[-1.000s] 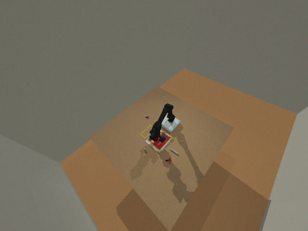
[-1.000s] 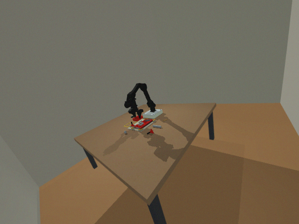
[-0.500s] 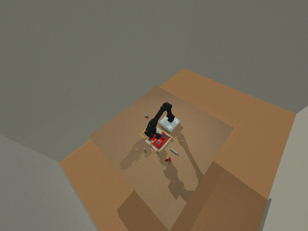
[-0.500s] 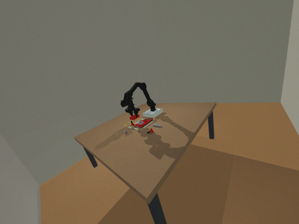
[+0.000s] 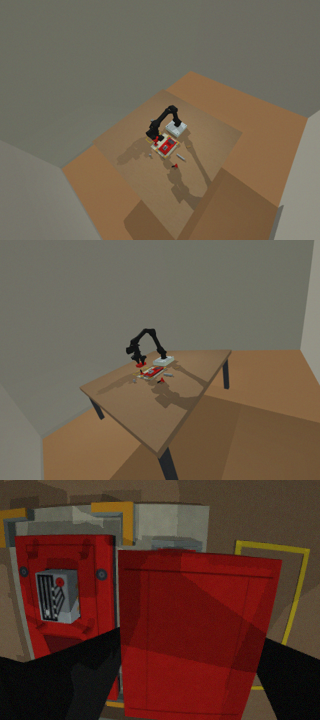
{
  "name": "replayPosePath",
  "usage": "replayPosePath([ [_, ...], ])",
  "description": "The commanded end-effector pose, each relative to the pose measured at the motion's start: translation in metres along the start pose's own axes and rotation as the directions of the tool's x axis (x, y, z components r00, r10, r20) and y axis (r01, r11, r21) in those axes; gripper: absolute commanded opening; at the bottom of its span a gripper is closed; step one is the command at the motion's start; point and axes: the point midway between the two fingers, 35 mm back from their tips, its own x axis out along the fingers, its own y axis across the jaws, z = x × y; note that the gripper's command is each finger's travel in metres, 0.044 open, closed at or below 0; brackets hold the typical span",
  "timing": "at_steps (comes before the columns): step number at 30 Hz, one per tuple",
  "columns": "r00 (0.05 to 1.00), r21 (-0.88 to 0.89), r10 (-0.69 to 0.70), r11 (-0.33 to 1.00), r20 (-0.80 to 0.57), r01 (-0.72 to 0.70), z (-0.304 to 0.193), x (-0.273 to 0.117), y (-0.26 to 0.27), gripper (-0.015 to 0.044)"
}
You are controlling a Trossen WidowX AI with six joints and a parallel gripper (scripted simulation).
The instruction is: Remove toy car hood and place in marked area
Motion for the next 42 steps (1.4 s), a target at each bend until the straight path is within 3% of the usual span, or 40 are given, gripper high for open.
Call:
replayPosePath([
  [1, 1.0, -0.003, 0.003, 1.0, -0.003, -0.003, -0.004, 0.0, -0.015, 0.0],
  [25, 1.0, 0.001, -0.01, 1.0, -0.004, 0.01, -0.034, -0.004, -0.094, 0.0],
  [42, 1.0, 0.001, -0.01, 1.0, -0.004, 0.01, -0.034, 0.003, -0.096, 0.0],
])
